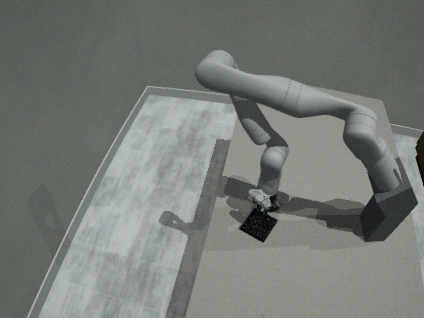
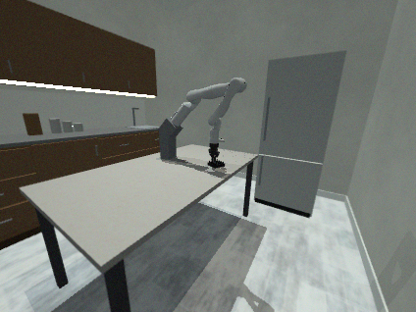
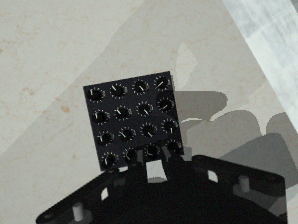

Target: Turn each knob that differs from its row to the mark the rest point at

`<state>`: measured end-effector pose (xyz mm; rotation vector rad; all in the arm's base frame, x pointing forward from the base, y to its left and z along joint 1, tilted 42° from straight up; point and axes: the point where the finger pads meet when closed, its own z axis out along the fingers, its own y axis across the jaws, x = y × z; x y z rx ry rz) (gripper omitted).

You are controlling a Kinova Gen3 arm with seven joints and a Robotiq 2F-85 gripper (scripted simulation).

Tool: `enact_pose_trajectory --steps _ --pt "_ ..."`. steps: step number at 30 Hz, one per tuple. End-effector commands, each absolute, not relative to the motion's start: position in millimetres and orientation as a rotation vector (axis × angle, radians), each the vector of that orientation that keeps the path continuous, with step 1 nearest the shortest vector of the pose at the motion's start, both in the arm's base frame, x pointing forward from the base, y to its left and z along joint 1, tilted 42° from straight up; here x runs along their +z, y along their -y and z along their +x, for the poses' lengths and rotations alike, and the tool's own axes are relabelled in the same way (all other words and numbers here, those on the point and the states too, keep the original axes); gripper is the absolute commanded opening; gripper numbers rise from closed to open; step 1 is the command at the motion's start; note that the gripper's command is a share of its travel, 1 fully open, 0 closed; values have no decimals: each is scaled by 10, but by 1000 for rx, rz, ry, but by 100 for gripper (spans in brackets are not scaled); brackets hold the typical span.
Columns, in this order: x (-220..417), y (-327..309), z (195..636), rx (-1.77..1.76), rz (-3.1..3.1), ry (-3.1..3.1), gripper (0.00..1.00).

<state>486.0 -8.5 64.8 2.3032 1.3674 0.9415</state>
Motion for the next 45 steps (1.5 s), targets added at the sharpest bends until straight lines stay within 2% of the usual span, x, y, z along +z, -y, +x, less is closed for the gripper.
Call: enact_pose_trajectory --steps 1,45 --pt "652 86 4861 942 2303 -1367 19" --pt "549 76 4954 942 2303 -1367 19"
